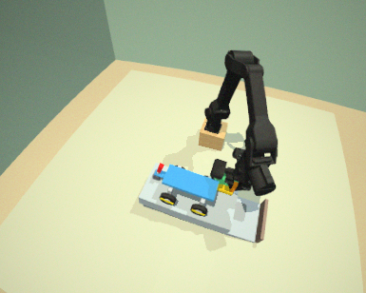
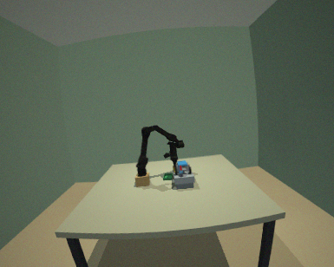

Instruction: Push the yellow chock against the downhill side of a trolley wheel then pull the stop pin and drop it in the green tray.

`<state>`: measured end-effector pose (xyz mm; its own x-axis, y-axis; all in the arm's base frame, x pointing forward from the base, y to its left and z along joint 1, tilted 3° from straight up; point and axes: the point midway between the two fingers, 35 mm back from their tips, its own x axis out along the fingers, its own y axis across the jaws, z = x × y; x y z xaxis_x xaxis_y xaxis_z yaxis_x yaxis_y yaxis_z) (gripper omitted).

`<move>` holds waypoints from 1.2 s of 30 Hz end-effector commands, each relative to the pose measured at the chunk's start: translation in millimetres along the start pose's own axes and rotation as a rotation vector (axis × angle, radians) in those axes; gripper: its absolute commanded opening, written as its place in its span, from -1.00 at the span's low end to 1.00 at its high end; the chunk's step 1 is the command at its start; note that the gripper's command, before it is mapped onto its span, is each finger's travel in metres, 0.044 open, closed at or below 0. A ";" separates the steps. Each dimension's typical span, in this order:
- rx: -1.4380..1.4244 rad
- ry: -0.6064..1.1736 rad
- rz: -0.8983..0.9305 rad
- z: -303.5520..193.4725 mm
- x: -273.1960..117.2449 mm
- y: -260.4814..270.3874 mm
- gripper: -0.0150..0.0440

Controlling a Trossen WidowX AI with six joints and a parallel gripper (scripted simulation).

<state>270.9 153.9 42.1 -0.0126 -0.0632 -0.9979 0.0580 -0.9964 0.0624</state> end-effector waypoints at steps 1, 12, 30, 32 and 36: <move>0.000 0.007 0.001 -0.3 -0.6 5.2 -0.49; 0.000 0.007 0.002 0.7 -0.2 14.4 -0.49; 0.000 0.001 -0.001 2.1 0.4 21.2 -0.49; 0.000 0.001 -0.001 2.1 0.4 21.2 -0.49; 0.000 0.001 -0.001 2.1 0.4 21.2 -0.40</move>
<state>270.0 132.6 43.1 -0.0114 -0.0615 -0.9980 0.0588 -0.9964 0.0608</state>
